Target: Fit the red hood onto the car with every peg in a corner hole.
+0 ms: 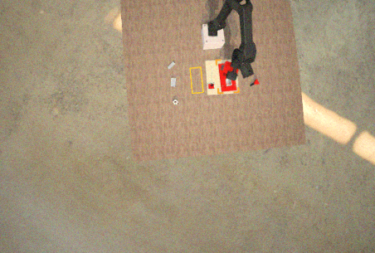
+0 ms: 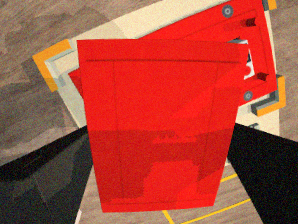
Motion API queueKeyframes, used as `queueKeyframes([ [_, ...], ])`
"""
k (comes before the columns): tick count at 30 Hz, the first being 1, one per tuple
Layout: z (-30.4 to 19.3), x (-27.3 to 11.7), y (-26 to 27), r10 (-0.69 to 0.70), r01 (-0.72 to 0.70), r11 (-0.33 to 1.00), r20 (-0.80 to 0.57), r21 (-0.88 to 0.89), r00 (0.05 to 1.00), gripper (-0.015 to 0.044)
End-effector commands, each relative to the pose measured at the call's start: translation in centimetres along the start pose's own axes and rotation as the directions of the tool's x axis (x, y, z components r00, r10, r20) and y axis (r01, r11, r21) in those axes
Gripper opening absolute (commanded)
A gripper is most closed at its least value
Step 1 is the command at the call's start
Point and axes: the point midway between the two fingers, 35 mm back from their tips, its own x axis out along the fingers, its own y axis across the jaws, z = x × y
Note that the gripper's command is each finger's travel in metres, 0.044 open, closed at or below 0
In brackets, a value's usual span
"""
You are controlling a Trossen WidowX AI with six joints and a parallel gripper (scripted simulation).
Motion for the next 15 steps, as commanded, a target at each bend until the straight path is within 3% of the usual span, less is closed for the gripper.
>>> queueKeyframes([
  [1, 0.3, -0.3, -0.7, -0.009, 0.009, 0.997, 0.001, 0.082, 1.000, 0.0000],
  [15, 1.0, -0.4, -2.4, -0.012, 0.010, 0.929, 0.003, 0.370, 1.000, 0.0000],
])
